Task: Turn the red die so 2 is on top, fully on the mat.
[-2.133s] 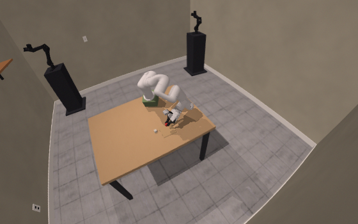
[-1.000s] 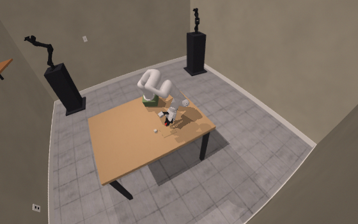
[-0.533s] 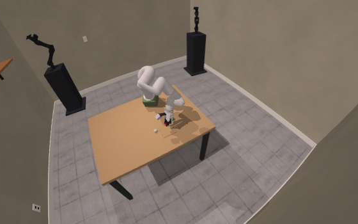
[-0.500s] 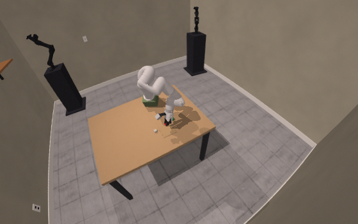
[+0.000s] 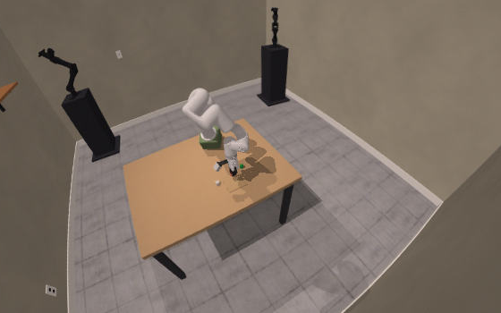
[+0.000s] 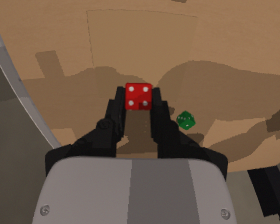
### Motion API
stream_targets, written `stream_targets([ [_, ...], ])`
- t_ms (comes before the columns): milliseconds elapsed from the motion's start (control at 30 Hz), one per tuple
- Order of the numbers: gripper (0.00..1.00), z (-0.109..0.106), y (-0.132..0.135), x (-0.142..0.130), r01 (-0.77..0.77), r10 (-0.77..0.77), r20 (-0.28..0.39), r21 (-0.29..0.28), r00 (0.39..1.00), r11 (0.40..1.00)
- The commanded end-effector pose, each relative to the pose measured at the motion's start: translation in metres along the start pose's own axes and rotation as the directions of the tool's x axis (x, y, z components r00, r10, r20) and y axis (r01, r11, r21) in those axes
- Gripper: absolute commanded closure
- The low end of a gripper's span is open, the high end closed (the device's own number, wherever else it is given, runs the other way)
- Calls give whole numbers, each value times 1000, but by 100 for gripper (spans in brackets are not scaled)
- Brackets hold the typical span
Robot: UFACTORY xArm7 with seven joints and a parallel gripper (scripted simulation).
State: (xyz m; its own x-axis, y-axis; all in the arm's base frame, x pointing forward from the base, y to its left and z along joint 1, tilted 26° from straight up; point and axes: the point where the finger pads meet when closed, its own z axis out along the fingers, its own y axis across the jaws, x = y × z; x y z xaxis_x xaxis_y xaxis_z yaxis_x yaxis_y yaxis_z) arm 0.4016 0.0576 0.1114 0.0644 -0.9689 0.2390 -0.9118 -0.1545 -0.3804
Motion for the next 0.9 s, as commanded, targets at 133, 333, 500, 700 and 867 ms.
stream_targets([
  [133, 79, -1, 0, 1, 4, -4, 21, -8, 1000, 1000],
  [333, 79, 0, 2, 2, 5, -5, 28, -16, 1000, 1000],
  [500, 79, 2, 8, 4, 8, -6, 51, -38, 999, 999],
  [700, 79, 3, 17, 5, 13, -6, 103, -66, 995, 998],
  [867, 79, 4, 19, 4, 15, -5, 137, -73, 991, 997],
])
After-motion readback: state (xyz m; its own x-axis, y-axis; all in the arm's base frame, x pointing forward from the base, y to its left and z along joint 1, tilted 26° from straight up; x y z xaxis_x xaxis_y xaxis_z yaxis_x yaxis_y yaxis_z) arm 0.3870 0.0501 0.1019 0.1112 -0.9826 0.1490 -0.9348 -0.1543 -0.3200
